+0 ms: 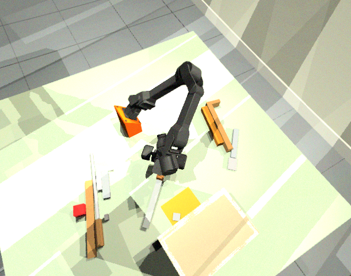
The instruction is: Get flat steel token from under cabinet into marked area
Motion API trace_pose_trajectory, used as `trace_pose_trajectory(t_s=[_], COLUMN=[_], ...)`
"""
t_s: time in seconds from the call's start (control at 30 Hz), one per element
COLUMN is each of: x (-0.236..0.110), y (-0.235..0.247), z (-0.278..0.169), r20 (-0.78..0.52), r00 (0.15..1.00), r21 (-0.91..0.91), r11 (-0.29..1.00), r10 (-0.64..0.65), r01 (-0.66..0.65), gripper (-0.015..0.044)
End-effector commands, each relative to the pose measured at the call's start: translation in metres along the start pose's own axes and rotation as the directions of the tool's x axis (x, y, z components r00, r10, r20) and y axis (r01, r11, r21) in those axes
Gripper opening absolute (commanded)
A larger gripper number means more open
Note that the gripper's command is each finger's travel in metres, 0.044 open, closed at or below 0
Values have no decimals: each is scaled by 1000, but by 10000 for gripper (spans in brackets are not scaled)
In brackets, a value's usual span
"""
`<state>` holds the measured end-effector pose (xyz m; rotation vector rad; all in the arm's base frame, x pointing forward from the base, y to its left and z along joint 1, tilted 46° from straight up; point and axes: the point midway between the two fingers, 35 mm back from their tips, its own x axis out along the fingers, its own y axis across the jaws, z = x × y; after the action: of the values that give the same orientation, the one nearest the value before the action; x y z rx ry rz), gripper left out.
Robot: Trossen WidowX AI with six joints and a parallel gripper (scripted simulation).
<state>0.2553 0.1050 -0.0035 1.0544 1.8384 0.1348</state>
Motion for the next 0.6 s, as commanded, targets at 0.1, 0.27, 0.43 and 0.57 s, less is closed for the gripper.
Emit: trace_pose_trajectory(t_s=[0.1, 0.27, 0.43, 0.57], x=[-2, -2, -2, -2], y=[-9, -14, -20, -24], z=[9, 13, 17, 20], r20=[13, 13, 14, 14], r00=[1000, 1000, 1000, 1000], r21=[-2, -2, -2, -2], r11=[1000, 1000, 1000, 1000], r10=[-1, -1, -2, -2], r01=[1, 1, 2, 2], gripper=[0, 0, 0, 0])
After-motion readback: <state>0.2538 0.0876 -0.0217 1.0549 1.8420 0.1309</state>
